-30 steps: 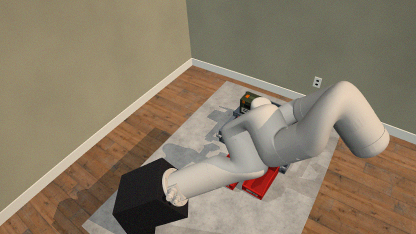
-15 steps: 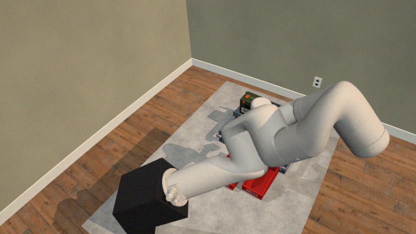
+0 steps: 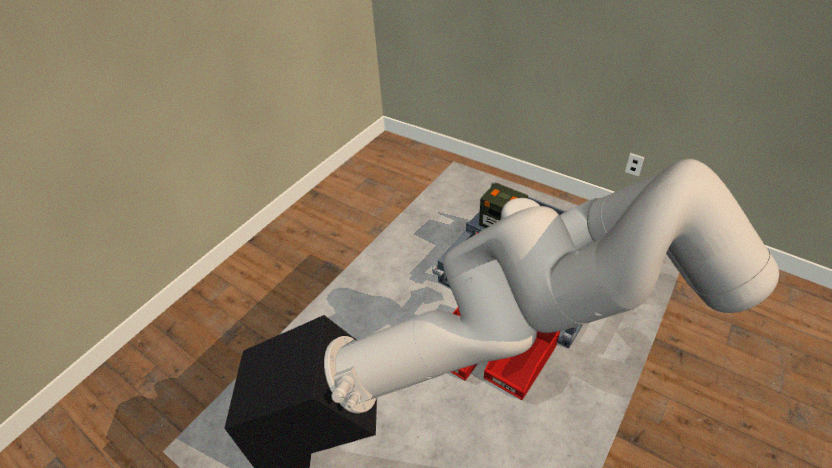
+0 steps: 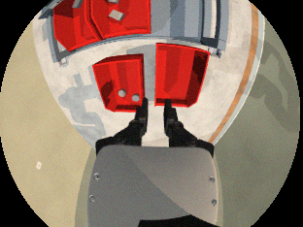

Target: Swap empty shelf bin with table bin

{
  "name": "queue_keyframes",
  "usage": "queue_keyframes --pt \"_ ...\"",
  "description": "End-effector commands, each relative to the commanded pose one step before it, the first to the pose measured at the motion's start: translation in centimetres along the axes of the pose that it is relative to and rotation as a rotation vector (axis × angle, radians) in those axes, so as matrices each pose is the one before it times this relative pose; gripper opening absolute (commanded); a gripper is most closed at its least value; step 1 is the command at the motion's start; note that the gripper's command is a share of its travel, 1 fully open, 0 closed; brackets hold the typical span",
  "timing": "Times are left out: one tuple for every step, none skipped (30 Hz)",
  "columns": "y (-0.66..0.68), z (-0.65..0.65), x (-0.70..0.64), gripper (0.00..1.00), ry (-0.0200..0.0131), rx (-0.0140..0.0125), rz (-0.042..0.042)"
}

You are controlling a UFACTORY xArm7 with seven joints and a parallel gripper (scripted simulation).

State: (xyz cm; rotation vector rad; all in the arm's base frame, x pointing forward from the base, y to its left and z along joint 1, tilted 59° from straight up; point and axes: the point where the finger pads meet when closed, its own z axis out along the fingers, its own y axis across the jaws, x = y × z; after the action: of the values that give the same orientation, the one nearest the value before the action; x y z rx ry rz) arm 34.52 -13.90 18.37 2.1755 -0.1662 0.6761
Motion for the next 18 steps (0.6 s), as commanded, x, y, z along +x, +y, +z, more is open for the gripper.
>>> queue_keyframes --pt "-0.029 0.388 0.101 0.26 0.00281 0.00037 -0.0002" --pt "0.0 0.157 -0.001 0.26 -0.00001 0.00005 0.00001" --pt "0.001 0.164 0.002 0.26 0.00001 -0.00005 -0.00001" --pt "0.001 0.171 0.0 0.26 0.0 0.0 0.0" --pt "0.0 0.0 0.0 0.26 0.0 0.0 0.0" --pt "0.0 0.0 0.0 0.26 0.0 0.0 0.0" --pt "0.001 0.178 -0.001 0.26 -0.00001 0.00003 0.00001" --pt "0.001 0.184 0.001 0.26 0.0 -0.00004 -0.00001" --pt "0.001 0.189 -0.001 0.26 0.0 0.00002 0.00001" --pt "0.001 0.194 0.0 0.26 0.0 -0.00001 0.0" --pt "0.001 0.198 0.0 0.26 0.0 -0.00001 0.0" --pt "0.001 0.201 -0.001 0.26 0.0 0.00003 0.00001" --pt "0.001 0.204 0.001 0.26 0.0 -0.00003 -0.00001" --pt "0.001 0.205 -0.001 0.26 0.0 0.00003 0.00001" --pt "0.001 0.207 0.001 0.26 0.0 -0.00002 -0.00001" --pt "0.001 0.207 0.0 0.26 0.0 0.00001 0.0" --pt "0.001 0.206 0.0 0.26 0.0 0.0 0.0" --pt "0.001 0.205 0.0 0.26 0.0 -0.00001 0.0"
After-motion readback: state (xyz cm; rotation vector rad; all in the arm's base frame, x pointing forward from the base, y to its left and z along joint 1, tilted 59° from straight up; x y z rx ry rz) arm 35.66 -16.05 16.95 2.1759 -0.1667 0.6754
